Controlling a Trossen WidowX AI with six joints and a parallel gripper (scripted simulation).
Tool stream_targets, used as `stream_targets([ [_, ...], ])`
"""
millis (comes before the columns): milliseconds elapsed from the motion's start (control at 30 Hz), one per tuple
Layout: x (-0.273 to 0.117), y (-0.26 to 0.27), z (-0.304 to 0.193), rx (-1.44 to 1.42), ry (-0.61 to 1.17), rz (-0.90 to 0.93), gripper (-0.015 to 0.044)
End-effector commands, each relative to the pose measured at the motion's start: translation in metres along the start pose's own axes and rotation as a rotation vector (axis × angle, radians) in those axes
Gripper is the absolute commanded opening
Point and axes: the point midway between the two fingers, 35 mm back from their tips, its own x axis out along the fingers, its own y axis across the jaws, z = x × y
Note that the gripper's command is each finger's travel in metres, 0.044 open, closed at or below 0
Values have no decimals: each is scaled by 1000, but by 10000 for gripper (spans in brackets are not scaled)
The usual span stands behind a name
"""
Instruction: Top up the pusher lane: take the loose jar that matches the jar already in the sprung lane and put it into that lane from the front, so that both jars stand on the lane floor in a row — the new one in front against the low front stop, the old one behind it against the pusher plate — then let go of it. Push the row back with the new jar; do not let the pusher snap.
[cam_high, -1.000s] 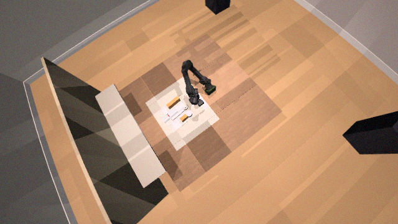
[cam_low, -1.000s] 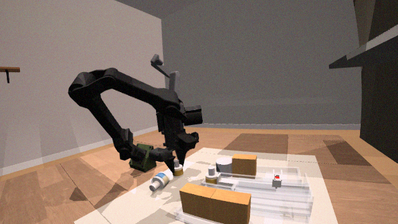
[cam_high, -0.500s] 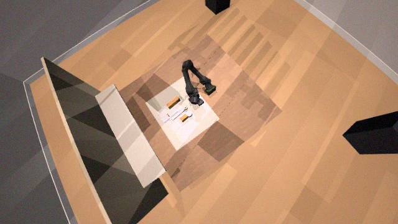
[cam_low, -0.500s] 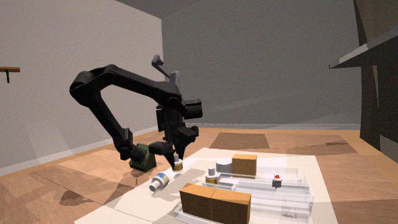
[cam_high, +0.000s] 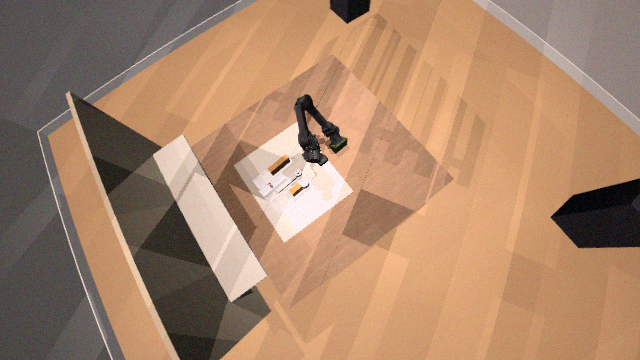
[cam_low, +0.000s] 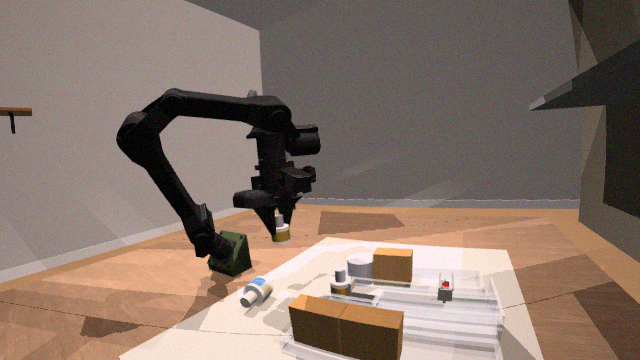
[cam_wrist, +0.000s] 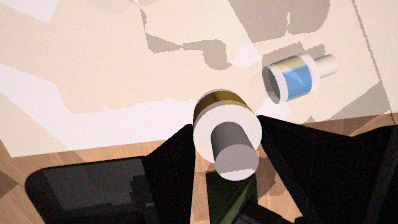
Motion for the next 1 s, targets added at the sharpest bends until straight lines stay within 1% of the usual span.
stream_targets([
  [0,-6,0,0,8,3,4,0],
  [300,11,-2,43,-30,0,16,0],
  [667,43,-16,97,-71,-2,3,0],
  [967,58,-18,101,-73,-2,1,0],
])
